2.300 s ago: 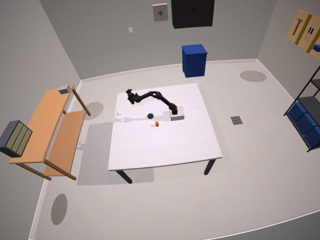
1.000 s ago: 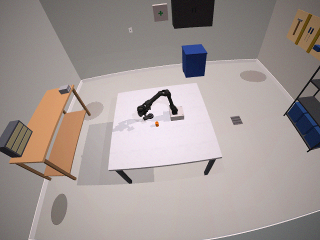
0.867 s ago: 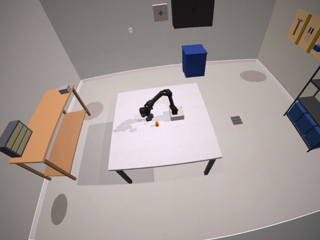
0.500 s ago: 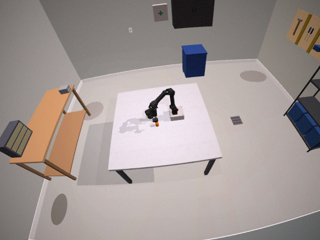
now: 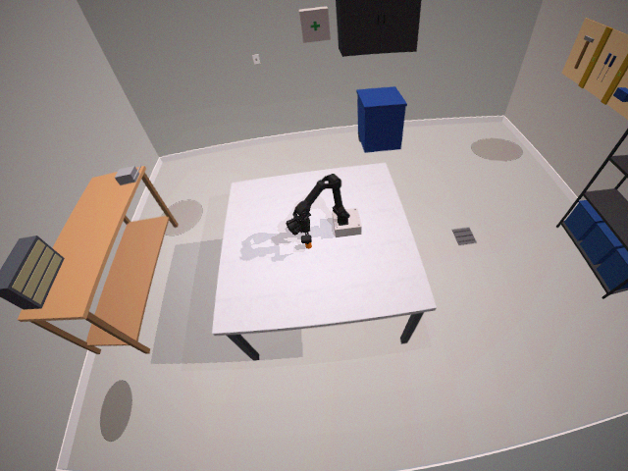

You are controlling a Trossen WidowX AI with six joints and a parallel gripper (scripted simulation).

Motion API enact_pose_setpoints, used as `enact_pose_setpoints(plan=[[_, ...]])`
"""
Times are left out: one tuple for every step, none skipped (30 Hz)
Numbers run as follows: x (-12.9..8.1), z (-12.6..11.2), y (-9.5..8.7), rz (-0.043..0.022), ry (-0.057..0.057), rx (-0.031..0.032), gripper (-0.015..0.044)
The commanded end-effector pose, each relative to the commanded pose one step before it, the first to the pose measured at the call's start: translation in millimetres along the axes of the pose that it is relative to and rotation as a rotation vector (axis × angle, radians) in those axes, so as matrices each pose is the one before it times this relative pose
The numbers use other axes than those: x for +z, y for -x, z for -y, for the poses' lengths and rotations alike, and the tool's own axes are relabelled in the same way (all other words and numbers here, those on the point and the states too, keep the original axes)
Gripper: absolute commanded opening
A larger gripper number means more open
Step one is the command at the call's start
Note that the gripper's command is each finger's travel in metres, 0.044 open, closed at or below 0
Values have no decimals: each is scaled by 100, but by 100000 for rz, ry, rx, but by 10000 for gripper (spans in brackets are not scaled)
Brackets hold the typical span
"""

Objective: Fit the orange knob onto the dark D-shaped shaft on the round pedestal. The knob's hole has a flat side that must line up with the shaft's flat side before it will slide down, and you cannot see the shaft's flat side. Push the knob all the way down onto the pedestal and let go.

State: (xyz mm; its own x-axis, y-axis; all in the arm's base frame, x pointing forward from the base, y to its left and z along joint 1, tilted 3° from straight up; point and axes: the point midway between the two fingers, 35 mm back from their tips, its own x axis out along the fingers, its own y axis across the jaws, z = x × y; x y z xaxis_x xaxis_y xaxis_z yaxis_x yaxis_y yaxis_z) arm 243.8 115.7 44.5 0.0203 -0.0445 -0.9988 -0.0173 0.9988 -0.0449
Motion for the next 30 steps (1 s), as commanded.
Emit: enact_pose_setpoints(plan=[[55,-8,-1307,191,-512,663,440],[-1,12,-120,0,0,-2,440],[0,0,0,0,0,0,440],[3,-1,-28,0,0,0,440],[10,-4,-83,1,0,0,440],[16,-6,-137,1,0,0,440],[18,-7,-165,1,0,0,440],[17,-7,-165,1,0,-1,440],[16,-6,-165,1,0,-1,440],[15,-6,-165,1,0,-1,440],[14,-5,-165,1,0,-1,440],[13,-5,-165,0,0,-1,440],[12,-4,-164,0,0,-1,440],[11,-4,-164,0,0,-1,440],[10,-3,-164,0,0,-1,440],[9,-3,-164,0,0,-1,440],[8,-2,-164,0,0,-1,440],[7,-2,-163,0,0,-1,440],[6,-1,-163,0,0,-1,440],[5,-1,-163,0,0,-1,440],[4,0,-163,0,0,-1,440],[3,0,-162,-1,0,-1,440],[2,1,-162,-1,0,-1,440],[1,1,-162,-1,0,-1,440],[0,2,-162,-1,0,-1,440],[-1,2,-161,-1,0,-1,440],[-2,3,-161,-1,0,-2,440],[-3,3,-161,-1,0,-2,440],[-4,4,-161,-1,0,-2,440],[-5,4,-160,-1,0,-2,440]])
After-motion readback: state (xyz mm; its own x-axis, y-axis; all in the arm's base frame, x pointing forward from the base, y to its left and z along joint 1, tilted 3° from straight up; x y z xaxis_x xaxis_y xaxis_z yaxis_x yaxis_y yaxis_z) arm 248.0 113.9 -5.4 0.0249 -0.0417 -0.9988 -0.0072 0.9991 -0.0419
